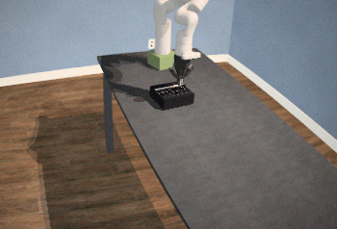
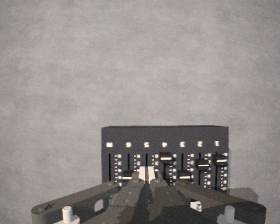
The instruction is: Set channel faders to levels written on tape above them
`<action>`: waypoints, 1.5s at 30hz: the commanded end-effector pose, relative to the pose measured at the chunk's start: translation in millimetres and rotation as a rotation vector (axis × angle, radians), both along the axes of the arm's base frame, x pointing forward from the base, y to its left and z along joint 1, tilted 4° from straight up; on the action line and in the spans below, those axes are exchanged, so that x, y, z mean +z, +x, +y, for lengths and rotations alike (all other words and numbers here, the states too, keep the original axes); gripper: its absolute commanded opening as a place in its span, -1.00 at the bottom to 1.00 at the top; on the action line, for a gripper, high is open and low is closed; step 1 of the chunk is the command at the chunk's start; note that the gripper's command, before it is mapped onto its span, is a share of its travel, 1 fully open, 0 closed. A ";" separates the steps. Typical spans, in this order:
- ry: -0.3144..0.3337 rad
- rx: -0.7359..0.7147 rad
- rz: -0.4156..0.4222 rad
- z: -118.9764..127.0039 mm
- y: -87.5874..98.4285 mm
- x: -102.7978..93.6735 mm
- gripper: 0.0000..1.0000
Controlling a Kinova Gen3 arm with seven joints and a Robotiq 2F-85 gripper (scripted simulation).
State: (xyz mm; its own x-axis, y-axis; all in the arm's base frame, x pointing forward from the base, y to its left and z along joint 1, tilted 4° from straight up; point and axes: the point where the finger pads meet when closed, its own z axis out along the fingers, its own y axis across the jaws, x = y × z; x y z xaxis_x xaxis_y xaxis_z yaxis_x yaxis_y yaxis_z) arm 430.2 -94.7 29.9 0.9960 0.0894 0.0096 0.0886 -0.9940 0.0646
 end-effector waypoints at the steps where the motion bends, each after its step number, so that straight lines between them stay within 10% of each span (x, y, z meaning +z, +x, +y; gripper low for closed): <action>1: -0.001 -0.002 0.001 -1.0 -0.4 -2.0 -1.00; 45: -0.001 -0.002 0.001 -1.4 0.0 -10.9 -1.00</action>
State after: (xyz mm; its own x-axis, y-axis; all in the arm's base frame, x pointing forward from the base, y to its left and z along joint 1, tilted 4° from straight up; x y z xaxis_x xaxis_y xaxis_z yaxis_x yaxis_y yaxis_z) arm 429.7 -96.1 18.4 0.9961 0.0878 0.0068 0.0871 -0.9941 0.0652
